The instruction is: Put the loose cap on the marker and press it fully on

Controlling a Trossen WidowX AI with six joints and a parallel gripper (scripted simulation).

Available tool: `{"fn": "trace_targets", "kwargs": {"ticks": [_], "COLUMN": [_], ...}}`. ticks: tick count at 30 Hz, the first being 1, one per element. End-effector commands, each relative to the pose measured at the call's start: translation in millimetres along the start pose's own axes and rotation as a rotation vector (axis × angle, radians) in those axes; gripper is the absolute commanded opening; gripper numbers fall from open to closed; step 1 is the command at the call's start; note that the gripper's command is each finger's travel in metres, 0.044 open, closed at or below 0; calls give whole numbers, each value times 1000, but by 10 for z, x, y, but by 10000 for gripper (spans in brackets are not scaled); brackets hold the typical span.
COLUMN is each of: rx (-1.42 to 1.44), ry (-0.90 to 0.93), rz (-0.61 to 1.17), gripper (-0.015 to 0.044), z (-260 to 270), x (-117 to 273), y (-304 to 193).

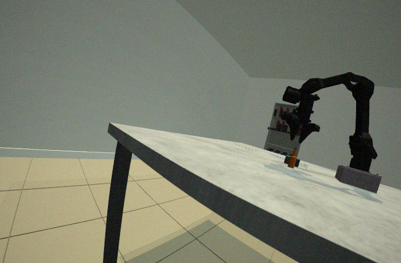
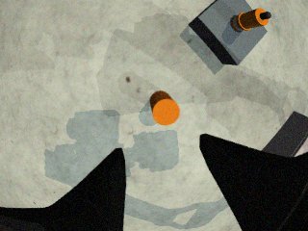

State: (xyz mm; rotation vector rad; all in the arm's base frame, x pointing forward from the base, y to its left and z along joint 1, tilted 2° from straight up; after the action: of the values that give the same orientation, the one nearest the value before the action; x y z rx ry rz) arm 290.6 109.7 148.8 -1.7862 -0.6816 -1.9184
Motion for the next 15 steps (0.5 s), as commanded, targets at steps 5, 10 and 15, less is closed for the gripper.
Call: {"fn": "trace_targets", "kwargs": {"ticks": [5, 10, 15], "rx": [21, 21, 21], "ry": [-38, -38, -38], "rz": [17, 17, 17], "gripper": [240, 240, 240], "z": [-81, -96, -107], "x": [-110, -348, -486], "y": [12, 7, 15]}}
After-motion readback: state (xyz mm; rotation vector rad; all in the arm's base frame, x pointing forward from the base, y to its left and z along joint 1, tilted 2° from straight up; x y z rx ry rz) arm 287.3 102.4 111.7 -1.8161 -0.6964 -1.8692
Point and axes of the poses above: the point midway between the two fingers, 35 mm back from their tips, its own x axis back along the fingers, its own z axis across the jaws, y = z × x, the point moved 6 cm from there along x, back along the fingers, and after that the axes turned 8 degrees about -x, right-handed, at the moved point
